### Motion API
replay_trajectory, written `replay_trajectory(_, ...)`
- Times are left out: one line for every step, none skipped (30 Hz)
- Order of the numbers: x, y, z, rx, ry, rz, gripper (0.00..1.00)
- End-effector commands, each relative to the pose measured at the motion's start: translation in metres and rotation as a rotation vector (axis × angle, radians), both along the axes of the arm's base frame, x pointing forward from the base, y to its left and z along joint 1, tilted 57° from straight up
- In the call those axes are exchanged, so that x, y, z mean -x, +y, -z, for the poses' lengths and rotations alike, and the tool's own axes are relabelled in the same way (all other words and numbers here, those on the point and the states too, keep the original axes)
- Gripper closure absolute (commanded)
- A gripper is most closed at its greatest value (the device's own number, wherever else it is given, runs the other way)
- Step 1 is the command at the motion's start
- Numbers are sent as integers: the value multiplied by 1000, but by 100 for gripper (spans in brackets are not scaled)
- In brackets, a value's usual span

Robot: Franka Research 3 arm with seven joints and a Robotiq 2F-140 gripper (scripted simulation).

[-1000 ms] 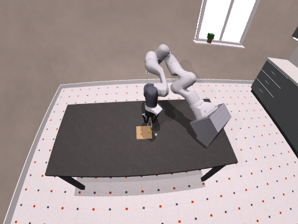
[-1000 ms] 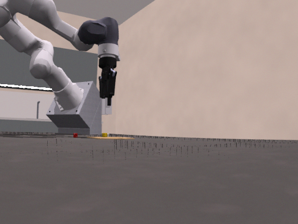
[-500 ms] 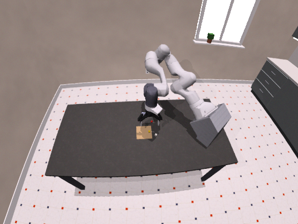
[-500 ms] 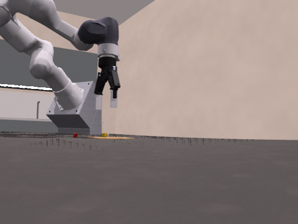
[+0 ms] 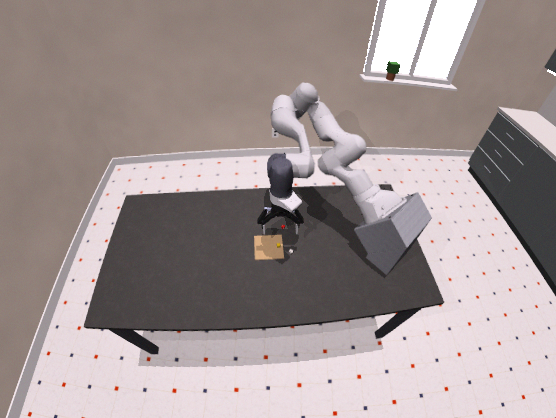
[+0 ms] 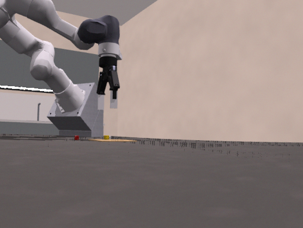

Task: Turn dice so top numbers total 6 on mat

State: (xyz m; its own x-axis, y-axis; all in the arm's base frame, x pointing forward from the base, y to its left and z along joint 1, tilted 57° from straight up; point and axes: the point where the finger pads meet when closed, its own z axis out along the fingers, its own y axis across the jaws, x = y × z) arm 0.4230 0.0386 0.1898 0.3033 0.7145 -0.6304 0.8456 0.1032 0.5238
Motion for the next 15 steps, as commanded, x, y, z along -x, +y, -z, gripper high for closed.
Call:
replay_trajectory(9, 5, 1, -103, -89, 97, 0)
replay_trajectory(10, 6, 1, -120, -101, 113, 0)
replay_trajectory(12, 7, 1, -134, -112, 126, 0)
replay_trajectory(13, 8, 1, -148, -122, 140, 0)
replay_trajectory(13, 8, 1, -154, -127, 146, 0)
replay_trajectory(15, 9, 0, -173, -141, 164, 0)
replay_trajectory(16, 10, 0, -186, -152, 178, 0)
replay_trajectory(17, 11, 0, -198, -161, 190, 0)
replay_trajectory(18, 12, 0, -210, -171, 202, 0)
replay_trajectory(19, 12, 0, -213, -172, 205, 0)
replay_trajectory(20, 13, -1, -233, -188, 226, 0)
replay_trajectory(22, 14, -1, -245, -198, 238, 0)
replay_trajectory(23, 14, -1, -257, -207, 250, 0)
replay_trajectory(24, 15, -2, -268, -216, 263, 0)
replay_trajectory(24, 16, -2, -277, -224, 272, 0)
